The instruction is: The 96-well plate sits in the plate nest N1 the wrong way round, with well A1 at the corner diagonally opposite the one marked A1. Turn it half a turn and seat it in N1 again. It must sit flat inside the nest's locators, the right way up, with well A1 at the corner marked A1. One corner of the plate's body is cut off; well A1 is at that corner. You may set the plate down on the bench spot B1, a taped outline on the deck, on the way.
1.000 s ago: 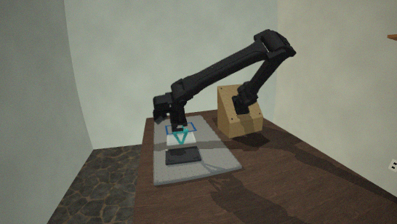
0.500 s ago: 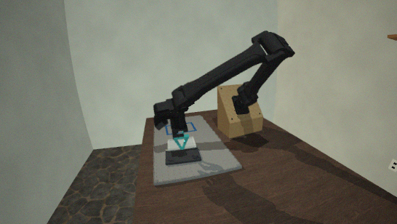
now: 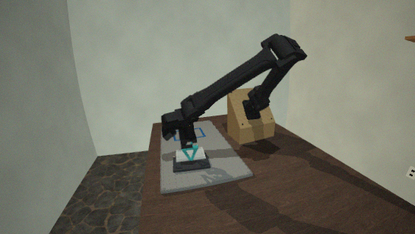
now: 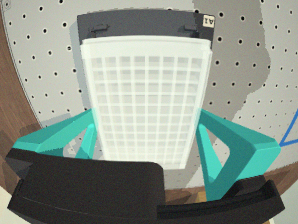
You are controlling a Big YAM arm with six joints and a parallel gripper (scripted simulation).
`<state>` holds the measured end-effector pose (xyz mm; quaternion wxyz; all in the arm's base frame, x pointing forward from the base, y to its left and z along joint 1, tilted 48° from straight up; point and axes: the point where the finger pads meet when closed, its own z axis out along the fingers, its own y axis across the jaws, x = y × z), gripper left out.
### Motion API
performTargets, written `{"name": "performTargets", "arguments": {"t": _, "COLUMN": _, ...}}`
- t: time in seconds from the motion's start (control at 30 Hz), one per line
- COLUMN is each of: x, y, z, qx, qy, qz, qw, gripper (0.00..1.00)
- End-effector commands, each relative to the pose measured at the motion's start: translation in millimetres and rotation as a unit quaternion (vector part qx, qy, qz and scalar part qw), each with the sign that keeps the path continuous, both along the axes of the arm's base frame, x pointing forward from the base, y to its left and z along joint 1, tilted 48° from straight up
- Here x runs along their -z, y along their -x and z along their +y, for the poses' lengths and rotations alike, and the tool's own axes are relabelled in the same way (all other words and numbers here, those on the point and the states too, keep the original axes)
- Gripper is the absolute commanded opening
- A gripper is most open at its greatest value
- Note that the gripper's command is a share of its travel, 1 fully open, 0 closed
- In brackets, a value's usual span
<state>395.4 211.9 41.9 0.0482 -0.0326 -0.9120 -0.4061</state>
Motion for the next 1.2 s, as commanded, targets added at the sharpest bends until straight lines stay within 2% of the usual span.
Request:
{"name": "performTargets", "arguments": {"t": 0.0, "x": 1.7, "y": -4, "z": 6, "qx": 0.003, "qy": 0.000, "qz": -0.003, "qw": 1.000, "gripper": 0.00}}
{"name": "performTargets", "arguments": {"t": 0.07, "x": -3.7, "y": -6, "z": 3, "qx": 0.008, "qy": -0.002, "qz": -0.011, "qw": 1.000, "gripper": 0.00}}
{"name": "performTargets", "arguments": {"t": 0.13, "x": 7.1, "y": -1, "z": 9, "qx": 0.003, "qy": 0.001, "qz": 0.000, "qw": 1.000, "gripper": 0.00}}
{"name": "performTargets", "arguments": {"t": 0.33, "x": 13.9, "y": 0, "z": 16, "qx": 0.003, "qy": 0.001, "qz": 0.000, "qw": 1.000, "gripper": 0.00}}
{"name": "performTargets", "arguments": {"t": 0.37, "x": 9.4, "y": -1, "z": 17, "qx": 0.003, "qy": -0.001, "qz": -0.005, "qw": 1.000, "gripper": 0.00}}
{"name": "performTargets", "arguments": {"t": 0.4, "x": 2.6, "y": -11, "z": 11, "qx": 0.009, "qy": -0.003, "qz": -0.013, "qw": 1.000, "gripper": 0.00}}
{"name": "performTargets", "arguments": {"t": 0.67, "x": -1.7, "y": -10, "z": 14, "qx": 0.009, "qy": -0.005, "qz": -0.019, "qw": 1.000, "gripper": 0.00}}
{"name": "performTargets", "arguments": {"t": 1.17, "x": 9.9, "y": -2, "z": 19, "qx": 0.003, "qy": -0.001, "qz": -0.007, "qw": 1.000, "gripper": 0.00}}
